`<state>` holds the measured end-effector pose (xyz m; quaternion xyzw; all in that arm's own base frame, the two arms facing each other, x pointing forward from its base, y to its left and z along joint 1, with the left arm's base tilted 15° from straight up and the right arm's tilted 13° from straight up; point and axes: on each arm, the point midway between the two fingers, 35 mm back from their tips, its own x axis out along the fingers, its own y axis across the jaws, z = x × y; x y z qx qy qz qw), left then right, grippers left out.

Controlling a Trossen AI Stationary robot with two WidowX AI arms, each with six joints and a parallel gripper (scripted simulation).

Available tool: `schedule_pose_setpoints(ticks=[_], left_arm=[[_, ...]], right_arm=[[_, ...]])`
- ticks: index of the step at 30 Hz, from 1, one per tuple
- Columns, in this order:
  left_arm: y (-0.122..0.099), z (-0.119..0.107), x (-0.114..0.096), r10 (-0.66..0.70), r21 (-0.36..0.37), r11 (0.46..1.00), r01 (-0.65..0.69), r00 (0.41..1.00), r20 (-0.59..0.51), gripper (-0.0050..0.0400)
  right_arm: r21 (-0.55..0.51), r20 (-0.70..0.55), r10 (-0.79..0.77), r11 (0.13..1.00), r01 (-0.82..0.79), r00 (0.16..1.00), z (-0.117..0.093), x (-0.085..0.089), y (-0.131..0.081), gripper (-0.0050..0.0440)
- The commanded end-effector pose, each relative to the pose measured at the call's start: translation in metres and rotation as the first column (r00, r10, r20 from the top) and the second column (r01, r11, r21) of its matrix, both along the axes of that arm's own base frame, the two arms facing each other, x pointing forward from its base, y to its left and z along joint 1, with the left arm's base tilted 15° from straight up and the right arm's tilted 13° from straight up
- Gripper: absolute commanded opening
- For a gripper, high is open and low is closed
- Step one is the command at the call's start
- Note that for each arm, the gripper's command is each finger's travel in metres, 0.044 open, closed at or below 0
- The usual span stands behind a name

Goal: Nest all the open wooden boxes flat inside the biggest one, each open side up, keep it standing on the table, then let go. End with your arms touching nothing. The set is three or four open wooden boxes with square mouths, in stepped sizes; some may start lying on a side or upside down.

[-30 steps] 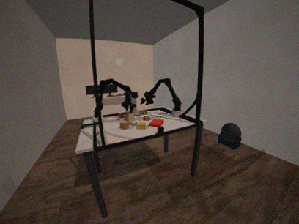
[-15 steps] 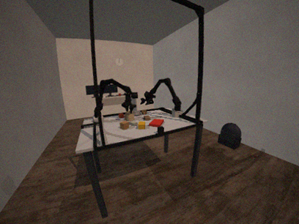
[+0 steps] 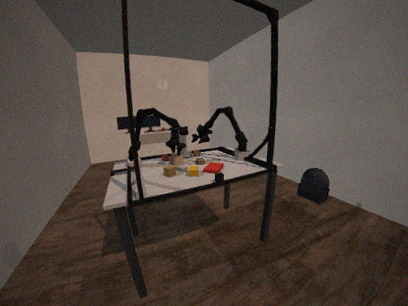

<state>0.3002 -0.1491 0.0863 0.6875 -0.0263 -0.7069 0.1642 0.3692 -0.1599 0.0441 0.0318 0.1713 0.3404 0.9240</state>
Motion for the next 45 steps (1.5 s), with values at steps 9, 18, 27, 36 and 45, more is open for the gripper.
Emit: schedule_pose_setpoints(ticks=[9,18,27,36,45], left_arm=[[-0.0008,-0.0049,0.0004,0.005,0.002,1.0,-0.005,1.0,-0.001,0.0],[-0.0015,-0.0086,0.0003,0.005,0.002,1.0,-0.005,1.0,-0.001,0.0],[-0.0016,-0.0086,0.0004,0.005,0.002,1.0,-0.005,1.0,-0.001,0.0],[-0.0019,-0.0085,0.0007,0.005,0.002,1.0,-0.005,1.0,-0.001,0.0],[-0.0024,-0.0084,0.0009,0.005,0.002,1.0,-0.005,1.0,-0.001,0.0]], right_arm=[[-0.001,0.007,0.002,1.0,-0.002,1.0,0.0008,0.0,0.0001,0.04],[-0.001,0.007,0.002,1.0,-0.002,1.0,0.0008,0.0,0.0001,0.04],[-0.001,0.007,0.002,1.0,-0.002,1.0,0.0008,0.0,0.0001,0.04],[-0.001,0.007,0.002,1.0,-0.002,1.0,0.0008,0.0,0.0001,0.04],[-0.001,0.007,0.002,1.0,-0.002,1.0,0.0008,0.0,0.0001,0.04]])
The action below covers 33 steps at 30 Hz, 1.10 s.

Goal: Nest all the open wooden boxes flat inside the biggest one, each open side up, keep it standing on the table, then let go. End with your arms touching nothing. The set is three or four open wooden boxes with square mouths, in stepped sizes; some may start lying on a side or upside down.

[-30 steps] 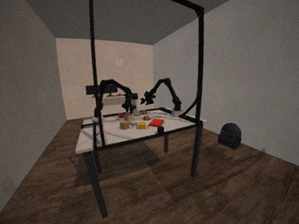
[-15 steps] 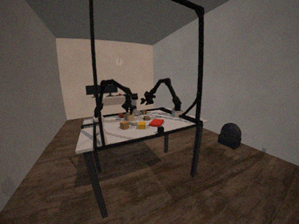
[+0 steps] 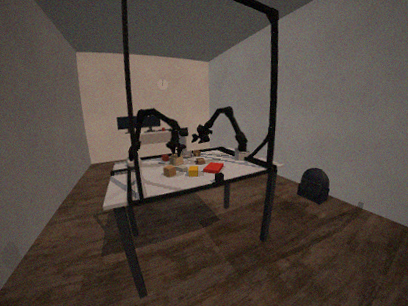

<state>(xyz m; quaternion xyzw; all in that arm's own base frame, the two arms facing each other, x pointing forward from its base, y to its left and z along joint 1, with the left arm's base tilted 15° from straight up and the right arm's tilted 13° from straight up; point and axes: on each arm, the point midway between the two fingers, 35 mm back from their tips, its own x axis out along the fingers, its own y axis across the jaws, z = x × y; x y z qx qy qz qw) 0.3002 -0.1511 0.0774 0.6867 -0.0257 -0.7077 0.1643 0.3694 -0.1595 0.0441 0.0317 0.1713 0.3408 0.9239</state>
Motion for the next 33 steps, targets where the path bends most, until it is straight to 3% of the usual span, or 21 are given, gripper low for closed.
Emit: schedule_pose_setpoints(ticks=[1,2,12,14,21,33], left_arm=[[-0.0005,0.0006,0.0008,0.005,0.001,1.0,-0.005,1.0,0.002,0.0],[-0.0005,0.0004,0.0008,0.005,0.001,1.0,-0.005,1.0,0.002,0.0],[0.0,0.0,0.0,0.0,0.0,1.0,0.0,1.0,0.0,0.024],[0.0,0.0,0.0,0.0,0.0,1.0,0.0,1.0,0.0,0.024],[0.0,0.0,0.0,0.0,0.0,1.0,0.0,1.0,0.0,0.04],[0.0,0.0,0.0,0.0,0.0,1.0,0.0,1.0,0.0,0.04]], right_arm=[[-0.001,0.007,0.001,1.0,-0.001,1.0,0.0008,-0.0001,-0.0003,0.04],[-0.001,0.007,0.001,1.0,-0.001,1.0,0.0008,-0.0001,-0.0003,0.04],[-0.001,0.007,0.001,1.0,-0.001,1.0,0.0008,-0.0001,-0.0003,0.04],[-0.001,0.007,0.001,1.0,-0.001,1.0,0.0008,-0.0001,-0.0003,0.04],[-0.001,0.007,0.001,1.0,-0.001,1.0,0.0008,-0.0001,-0.0003,0.04],[-0.001,0.007,0.001,1.0,-0.001,1.0,0.0008,-0.0001,-0.0003,0.04]])
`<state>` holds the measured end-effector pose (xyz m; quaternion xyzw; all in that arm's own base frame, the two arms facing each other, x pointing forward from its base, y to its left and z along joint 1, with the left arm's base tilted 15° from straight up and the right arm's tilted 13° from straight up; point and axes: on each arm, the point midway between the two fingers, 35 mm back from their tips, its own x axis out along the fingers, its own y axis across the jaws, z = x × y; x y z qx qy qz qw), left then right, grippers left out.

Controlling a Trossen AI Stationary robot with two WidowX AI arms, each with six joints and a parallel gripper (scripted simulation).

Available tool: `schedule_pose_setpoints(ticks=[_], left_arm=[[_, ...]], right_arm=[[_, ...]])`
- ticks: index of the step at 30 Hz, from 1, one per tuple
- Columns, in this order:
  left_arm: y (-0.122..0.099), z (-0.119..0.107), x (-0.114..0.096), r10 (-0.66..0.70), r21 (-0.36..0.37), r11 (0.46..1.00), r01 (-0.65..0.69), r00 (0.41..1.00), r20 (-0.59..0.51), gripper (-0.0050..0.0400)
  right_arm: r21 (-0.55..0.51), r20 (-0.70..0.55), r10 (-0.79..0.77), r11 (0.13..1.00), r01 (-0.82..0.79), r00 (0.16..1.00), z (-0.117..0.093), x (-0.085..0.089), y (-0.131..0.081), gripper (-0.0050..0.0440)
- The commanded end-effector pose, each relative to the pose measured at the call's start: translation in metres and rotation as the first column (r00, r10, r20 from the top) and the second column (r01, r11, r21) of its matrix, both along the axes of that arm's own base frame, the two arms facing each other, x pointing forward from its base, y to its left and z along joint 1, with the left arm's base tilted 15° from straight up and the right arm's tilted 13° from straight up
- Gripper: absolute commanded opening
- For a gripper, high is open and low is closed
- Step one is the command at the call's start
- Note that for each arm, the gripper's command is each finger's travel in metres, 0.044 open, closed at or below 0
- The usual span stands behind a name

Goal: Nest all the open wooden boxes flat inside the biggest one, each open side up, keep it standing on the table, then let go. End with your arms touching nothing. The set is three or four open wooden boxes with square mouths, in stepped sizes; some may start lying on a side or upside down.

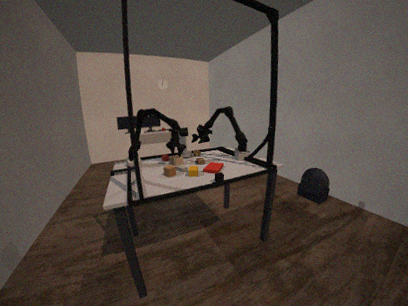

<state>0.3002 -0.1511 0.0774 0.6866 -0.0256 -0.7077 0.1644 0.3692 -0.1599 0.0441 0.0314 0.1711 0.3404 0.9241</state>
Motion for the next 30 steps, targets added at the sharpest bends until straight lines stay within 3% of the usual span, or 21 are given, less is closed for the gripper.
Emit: schedule_pose_setpoints(ticks=[1,5,10,13,15,17,21,30], left_arm=[[0.0,0.0,0.0,0.0,0.0,1.0,0.0,1.0,0.0,0.04],[0.0,0.0,0.0,0.016,0.0,1.0,-0.016,1.0,-0.004,0.04],[0.002,0.008,0.001,0.345,0.018,0.938,-0.345,0.934,-0.095,0.04],[0.003,0.011,0.001,0.476,0.035,0.879,-0.476,0.87,-0.131,0.04],[0.003,0.011,0.001,0.476,0.035,0.879,-0.476,0.87,-0.131,0.04],[0.003,0.013,0.001,0.607,0.059,0.792,-0.607,0.777,-0.167,0.04],[0.004,0.017,0.001,0.747,0.097,0.659,-0.746,0.632,-0.206,0.04],[0.007,0.026,0.001,0.938,0.2,0.285,-0.937,0.23,-0.258,0.04]], right_arm=[[0.0,0.007,0.002,1.0,-0.002,1.0,0.001,0.0,0.0,0.04],[0.0,0.007,0.002,1.0,-0.002,1.0,0.001,0.0,0.0,0.04],[0.0,0.007,0.002,1.0,-0.002,1.0,0.001,0.0,0.0,0.04],[0.0,0.007,0.002,1.0,-0.002,1.0,0.001,0.0,0.0,0.04],[0.0,0.007,0.002,1.0,-0.002,1.0,0.001,0.0,0.0,0.04],[0.0,0.007,0.002,1.0,-0.002,1.0,0.001,0.0,0.0,0.04],[0.0,0.007,0.002,1.0,-0.002,1.0,0.001,0.0,0.0,0.04],[0.0,0.007,0.002,1.0,-0.002,1.0,0.001,0.0,0.0,0.04]])
